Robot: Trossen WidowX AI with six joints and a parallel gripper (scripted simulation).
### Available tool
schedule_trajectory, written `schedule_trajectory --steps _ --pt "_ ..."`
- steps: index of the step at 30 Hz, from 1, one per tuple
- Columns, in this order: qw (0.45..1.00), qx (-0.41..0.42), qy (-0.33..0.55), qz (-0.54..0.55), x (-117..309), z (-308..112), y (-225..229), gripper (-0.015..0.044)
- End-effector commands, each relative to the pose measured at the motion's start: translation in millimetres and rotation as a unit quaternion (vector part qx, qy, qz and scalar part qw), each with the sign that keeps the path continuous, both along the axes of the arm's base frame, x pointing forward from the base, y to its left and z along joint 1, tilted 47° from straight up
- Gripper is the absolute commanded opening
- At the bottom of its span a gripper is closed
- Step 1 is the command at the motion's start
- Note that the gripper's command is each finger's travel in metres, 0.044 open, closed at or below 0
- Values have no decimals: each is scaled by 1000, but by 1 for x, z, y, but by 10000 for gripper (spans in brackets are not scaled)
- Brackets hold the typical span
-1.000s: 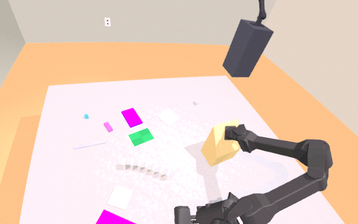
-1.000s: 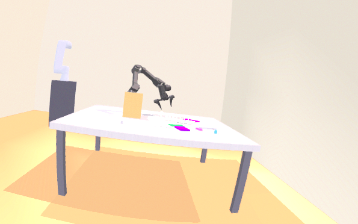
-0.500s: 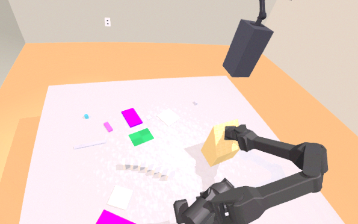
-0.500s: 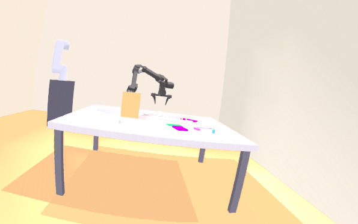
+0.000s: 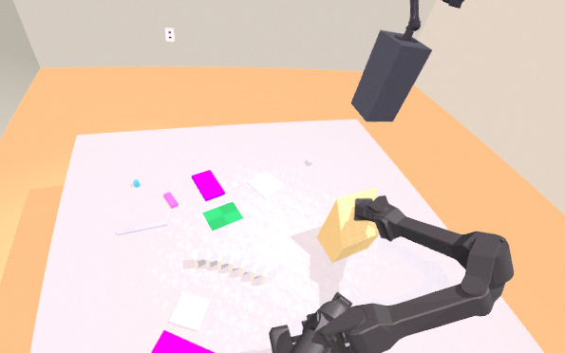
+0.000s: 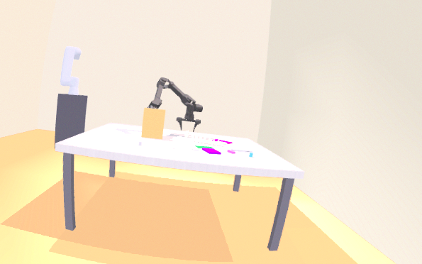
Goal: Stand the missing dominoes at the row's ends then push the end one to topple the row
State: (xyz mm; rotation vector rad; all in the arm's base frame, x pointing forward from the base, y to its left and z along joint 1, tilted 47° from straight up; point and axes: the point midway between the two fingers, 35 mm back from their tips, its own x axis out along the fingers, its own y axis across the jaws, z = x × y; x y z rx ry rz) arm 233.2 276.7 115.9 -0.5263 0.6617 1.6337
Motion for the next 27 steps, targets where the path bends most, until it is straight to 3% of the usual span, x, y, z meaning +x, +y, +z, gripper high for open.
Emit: schedule_trajectory --steps 1,8,21,27 --pt "1000 -2 1 -3 -1 -6 4 440" --pt "1000 -2 2 -3 -3 -12 10 440" --pt "1000 -2 2 -3 -3 -12 10 107" --pt "1000 -2 2 -3 -3 -12 10 107"
